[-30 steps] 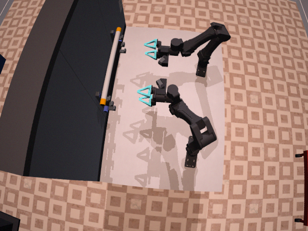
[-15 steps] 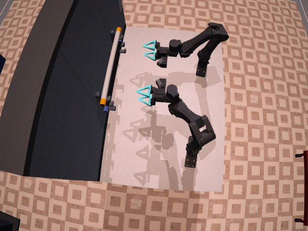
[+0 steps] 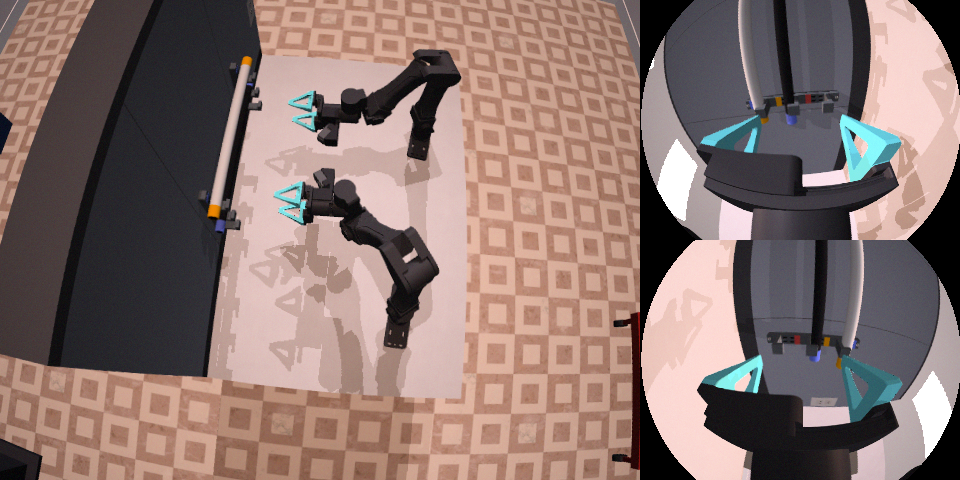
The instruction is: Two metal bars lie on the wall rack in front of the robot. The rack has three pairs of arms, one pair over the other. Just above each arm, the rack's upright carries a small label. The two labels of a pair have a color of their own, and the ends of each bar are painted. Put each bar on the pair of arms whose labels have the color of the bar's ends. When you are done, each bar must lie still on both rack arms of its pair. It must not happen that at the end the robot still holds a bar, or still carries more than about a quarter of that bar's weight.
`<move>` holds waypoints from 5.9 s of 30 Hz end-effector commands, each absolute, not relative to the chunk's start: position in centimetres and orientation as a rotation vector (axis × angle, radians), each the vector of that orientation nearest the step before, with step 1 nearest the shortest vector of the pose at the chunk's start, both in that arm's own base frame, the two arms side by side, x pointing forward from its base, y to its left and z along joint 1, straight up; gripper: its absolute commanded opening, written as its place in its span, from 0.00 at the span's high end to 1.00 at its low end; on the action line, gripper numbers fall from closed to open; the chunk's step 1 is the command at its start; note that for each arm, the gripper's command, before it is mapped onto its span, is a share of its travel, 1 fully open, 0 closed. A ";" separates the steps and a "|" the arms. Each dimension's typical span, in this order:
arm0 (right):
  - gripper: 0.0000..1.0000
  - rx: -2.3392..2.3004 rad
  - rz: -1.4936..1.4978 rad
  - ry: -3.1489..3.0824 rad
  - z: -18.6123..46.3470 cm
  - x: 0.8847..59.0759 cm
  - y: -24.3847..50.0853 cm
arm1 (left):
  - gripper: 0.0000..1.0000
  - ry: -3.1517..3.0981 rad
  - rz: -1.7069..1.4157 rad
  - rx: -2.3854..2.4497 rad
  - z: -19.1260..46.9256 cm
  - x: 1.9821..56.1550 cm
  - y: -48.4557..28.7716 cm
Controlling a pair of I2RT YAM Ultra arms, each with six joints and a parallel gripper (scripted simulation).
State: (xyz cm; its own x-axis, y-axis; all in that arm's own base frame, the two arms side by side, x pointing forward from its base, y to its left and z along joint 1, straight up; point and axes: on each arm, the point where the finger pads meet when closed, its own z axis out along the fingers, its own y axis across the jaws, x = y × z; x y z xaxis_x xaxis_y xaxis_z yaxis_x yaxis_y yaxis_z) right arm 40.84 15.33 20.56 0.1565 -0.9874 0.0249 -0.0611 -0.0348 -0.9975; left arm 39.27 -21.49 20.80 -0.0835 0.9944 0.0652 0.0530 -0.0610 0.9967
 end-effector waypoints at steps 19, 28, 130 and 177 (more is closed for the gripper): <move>0.00 -1.281 -1.090 1.090 18.8 45.6 16.2 | 0.00 1.269 1.269 1.169 18.8 44.1 -21.4; 0.00 -1.281 -1.090 1.090 17.1 47.6 16.5 | 0.00 1.269 1.269 1.169 17.1 46.1 -21.2; 0.00 -1.281 -1.090 1.090 24.6 47.6 16.5 | 0.00 1.269 1.269 1.169 24.6 46.1 -21.2; 0.00 -1.281 -1.090 1.090 28.9 47.6 16.5 | 0.00 1.269 1.269 1.169 28.9 46.1 -21.2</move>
